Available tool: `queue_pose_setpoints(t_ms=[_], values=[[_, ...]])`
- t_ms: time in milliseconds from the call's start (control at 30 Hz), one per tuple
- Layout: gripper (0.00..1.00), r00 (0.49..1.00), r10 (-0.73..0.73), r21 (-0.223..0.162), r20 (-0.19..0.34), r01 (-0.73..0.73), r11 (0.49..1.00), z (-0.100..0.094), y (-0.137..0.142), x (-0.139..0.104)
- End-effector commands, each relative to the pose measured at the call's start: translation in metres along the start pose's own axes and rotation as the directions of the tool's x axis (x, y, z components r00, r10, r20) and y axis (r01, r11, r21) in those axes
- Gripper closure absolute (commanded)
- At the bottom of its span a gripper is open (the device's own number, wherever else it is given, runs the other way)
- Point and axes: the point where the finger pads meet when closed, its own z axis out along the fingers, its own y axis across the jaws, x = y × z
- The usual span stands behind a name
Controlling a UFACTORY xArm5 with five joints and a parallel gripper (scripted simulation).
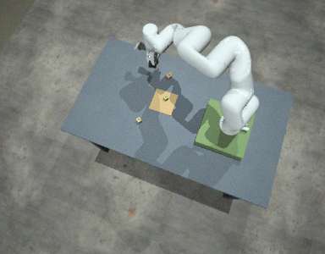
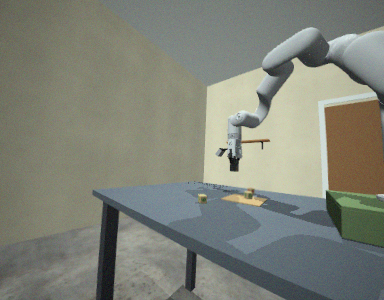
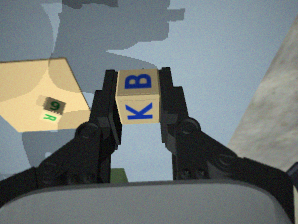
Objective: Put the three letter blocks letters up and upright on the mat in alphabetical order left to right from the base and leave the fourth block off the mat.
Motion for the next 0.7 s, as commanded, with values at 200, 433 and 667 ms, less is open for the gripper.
queue_pose_setpoints(t_ms=[200,433,667], values=[[0.79,0.958,0.285,-0.001,-0.012,-0.285,0.958,-0.005,-0.041,-0.010],[0.79,0.904,0.427,0.000,-0.012,-0.427,0.904,-0.005,-0.063,-0.018],[0.79,0.816,0.578,0.002,-0.012,-0.578,0.816,-0.006,-0.087,-0.029]])
